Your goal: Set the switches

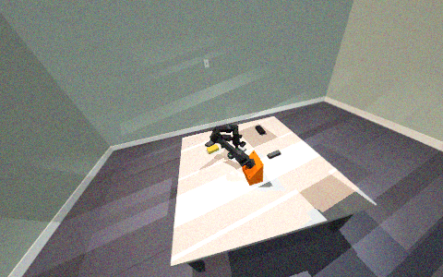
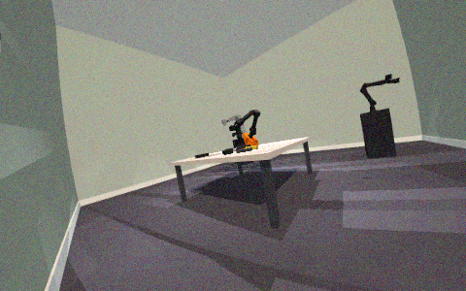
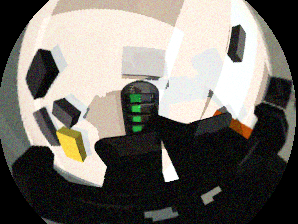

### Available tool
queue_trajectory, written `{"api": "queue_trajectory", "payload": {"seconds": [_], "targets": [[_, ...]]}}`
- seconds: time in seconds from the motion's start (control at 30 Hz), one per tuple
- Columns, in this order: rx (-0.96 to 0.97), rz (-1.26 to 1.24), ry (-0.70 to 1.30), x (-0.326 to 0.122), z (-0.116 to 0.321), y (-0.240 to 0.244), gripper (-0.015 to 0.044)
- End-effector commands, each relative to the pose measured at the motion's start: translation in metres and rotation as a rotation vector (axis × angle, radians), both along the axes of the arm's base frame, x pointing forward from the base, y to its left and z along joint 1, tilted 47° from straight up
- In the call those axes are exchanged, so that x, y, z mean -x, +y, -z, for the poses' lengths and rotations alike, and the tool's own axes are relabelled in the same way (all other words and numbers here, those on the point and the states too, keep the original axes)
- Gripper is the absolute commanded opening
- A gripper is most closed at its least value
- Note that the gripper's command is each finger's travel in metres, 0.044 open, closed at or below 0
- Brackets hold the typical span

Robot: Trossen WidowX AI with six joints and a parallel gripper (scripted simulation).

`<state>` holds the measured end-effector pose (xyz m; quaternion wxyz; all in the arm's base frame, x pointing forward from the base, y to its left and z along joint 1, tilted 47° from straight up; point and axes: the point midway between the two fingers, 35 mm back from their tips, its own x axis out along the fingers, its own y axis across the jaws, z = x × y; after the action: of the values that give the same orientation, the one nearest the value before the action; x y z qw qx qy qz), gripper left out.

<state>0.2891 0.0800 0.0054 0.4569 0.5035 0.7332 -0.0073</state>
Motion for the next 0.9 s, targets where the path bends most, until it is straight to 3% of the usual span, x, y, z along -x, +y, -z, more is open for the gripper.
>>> {"api": "queue_trajectory", "payload": {"seconds": [0.0, 0.87], "targets": [[0.027, 0.088, 0.103, -0.006, -0.006, 0.001, 0.0], [0.025, 0.089, 0.101, -0.003, 0.017, 0.025, 0.0]]}}
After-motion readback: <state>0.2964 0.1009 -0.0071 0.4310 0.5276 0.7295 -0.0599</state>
